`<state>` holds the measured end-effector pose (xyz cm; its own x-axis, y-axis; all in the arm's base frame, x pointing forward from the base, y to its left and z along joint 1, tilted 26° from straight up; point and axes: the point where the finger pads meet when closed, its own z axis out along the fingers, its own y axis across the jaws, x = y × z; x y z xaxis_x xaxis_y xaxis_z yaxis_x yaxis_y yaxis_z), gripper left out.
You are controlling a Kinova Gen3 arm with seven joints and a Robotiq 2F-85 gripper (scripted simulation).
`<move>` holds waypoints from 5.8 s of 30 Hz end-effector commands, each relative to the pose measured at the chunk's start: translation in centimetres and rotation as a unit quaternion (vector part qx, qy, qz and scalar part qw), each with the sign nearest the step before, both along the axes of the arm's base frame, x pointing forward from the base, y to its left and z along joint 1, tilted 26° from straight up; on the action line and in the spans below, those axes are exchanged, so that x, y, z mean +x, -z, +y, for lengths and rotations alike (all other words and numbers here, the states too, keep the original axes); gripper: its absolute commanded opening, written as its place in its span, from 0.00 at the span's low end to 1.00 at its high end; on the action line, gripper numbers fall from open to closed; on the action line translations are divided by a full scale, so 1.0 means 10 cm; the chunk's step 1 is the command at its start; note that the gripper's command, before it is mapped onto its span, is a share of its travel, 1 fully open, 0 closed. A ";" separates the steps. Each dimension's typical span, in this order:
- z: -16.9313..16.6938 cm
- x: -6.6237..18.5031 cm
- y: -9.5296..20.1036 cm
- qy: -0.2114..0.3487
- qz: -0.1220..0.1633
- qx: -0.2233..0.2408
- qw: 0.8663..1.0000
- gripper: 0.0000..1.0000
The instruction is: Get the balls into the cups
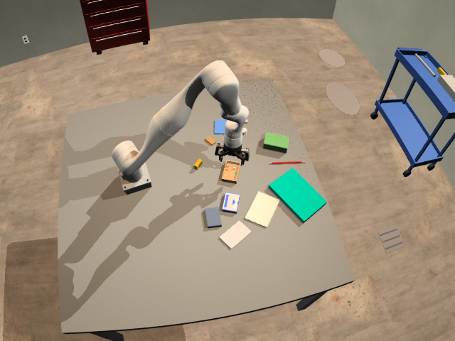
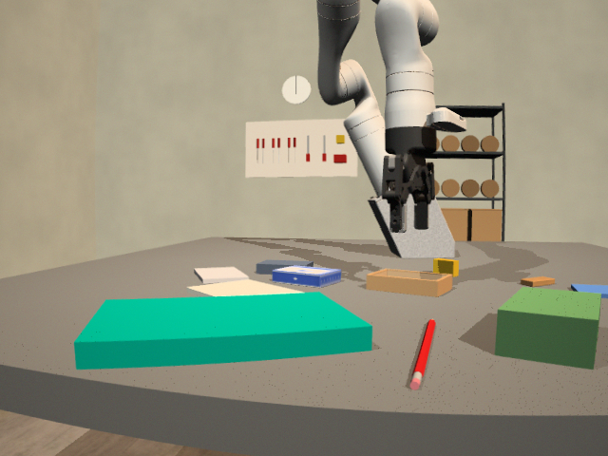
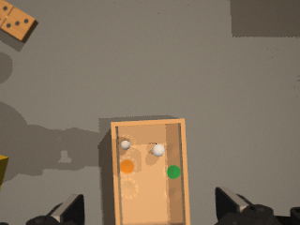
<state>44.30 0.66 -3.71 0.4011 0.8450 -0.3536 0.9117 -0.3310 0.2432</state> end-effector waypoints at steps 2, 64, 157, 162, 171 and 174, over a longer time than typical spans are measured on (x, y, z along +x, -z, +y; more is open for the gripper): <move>0.00 -0.01 0.02 -0.001 0.002 -0.001 1.000 1.00; 0.00 -0.01 0.02 -0.001 0.002 -0.001 1.000 0.93; -0.26 0.07 0.56 -0.001 0.001 -0.002 1.000 0.93; -0.28 0.08 0.61 -0.001 0.001 -0.002 1.000 0.93; -0.29 0.08 0.63 -0.001 0.001 -0.002 1.000 0.93; -0.29 0.08 0.63 -0.001 0.001 -0.002 1.000 0.93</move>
